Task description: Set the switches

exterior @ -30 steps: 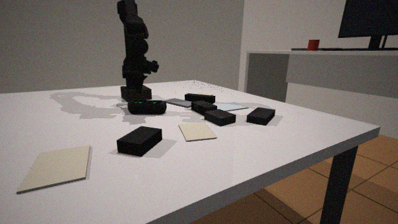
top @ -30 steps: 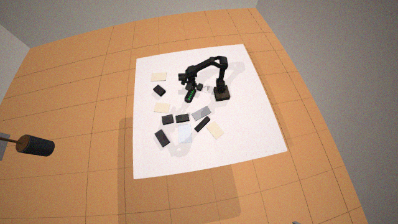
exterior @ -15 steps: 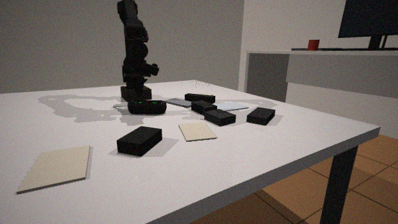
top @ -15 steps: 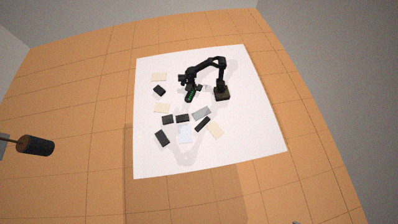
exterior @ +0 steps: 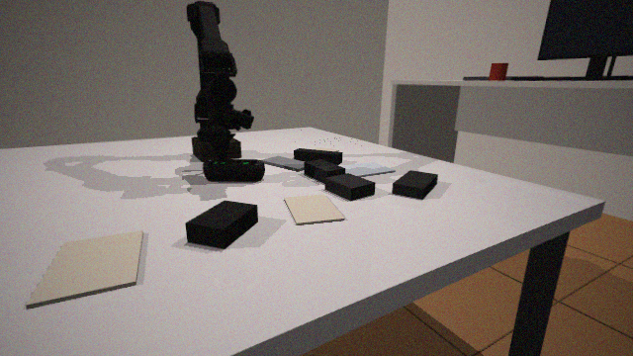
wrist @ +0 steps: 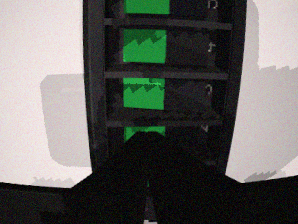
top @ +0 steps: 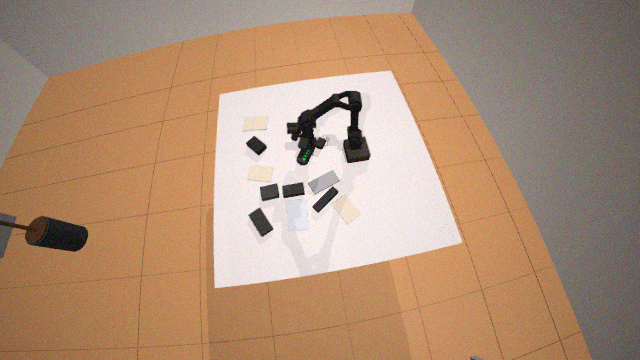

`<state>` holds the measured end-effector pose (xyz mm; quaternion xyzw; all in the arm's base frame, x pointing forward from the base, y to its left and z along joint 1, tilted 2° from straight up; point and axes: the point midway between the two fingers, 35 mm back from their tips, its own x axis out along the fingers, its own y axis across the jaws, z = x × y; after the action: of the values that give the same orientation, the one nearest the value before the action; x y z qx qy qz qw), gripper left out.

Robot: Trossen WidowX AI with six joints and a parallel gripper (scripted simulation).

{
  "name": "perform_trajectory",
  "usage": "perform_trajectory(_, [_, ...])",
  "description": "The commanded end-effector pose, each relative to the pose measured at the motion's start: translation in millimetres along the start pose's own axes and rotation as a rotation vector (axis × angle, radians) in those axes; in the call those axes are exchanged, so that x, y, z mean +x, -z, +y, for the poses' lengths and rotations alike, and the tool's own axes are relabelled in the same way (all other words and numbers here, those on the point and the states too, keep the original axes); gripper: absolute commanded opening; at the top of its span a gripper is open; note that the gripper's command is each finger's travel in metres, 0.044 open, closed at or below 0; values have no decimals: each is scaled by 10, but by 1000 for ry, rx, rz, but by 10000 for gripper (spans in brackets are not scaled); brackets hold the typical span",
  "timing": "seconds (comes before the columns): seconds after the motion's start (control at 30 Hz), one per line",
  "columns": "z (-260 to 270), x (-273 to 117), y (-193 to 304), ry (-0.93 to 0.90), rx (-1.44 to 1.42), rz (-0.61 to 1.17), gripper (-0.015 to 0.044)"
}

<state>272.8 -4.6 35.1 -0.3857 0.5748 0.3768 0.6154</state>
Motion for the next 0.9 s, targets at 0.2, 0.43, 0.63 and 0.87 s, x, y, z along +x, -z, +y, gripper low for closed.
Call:
perform_trajectory(0.2, [24, 78, 13, -7, 3, 5, 0])
perform_trajectory(0.43, [24, 78, 13, -7, 3, 5, 0])
perform_trajectory(0.63, [9, -55, 5, -4, 4, 4, 0])
perform_trajectory(0.87, [18, -372, 10, -7, 3, 5, 0])
